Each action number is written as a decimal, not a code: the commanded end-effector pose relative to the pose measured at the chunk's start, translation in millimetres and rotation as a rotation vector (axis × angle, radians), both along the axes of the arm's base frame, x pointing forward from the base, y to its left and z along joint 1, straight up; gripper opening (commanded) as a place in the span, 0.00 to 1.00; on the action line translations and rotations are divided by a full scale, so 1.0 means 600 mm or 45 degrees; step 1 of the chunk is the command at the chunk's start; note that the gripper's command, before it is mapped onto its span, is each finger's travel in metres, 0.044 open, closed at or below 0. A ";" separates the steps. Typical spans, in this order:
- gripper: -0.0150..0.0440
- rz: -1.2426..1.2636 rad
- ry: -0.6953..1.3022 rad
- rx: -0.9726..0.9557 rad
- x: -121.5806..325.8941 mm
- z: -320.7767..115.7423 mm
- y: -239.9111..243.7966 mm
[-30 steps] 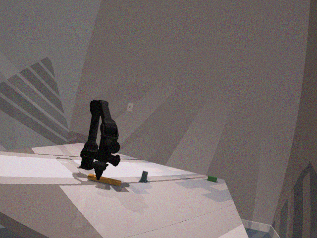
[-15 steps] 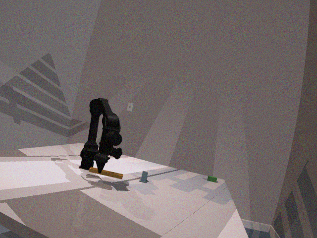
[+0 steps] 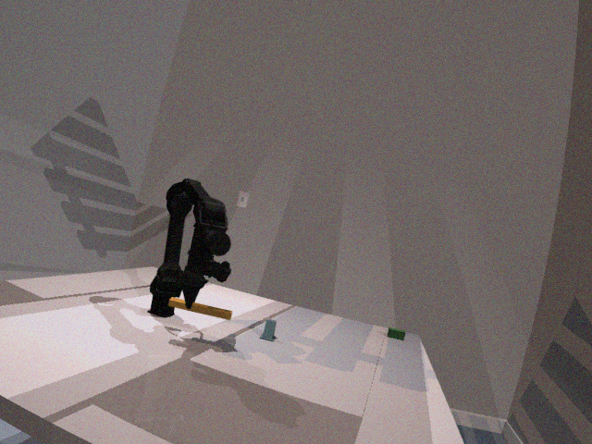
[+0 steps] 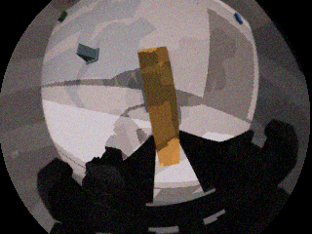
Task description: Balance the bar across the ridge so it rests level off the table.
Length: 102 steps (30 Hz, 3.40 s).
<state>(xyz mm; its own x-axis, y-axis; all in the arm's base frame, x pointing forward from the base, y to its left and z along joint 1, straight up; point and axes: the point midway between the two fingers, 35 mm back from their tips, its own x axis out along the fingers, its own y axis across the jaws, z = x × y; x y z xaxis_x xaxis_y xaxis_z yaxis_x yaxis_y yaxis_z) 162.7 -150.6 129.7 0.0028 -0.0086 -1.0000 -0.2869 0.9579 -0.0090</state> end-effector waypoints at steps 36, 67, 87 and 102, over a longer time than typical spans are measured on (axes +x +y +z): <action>0.25 0.651 -0.015 -0.006 0.118 0.049 0.089; 0.25 1.384 -0.018 -0.009 0.225 0.052 0.236; 0.25 1.772 -0.020 -0.012 0.279 0.049 0.332; 0.25 1.773 -0.021 -0.013 0.285 0.013 0.334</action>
<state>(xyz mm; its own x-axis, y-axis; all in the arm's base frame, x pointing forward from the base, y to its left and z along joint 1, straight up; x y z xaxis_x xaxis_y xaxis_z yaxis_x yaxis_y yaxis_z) 334.4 49.2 145.6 0.0372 0.0015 -0.9993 -0.9935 -0.1079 -0.0371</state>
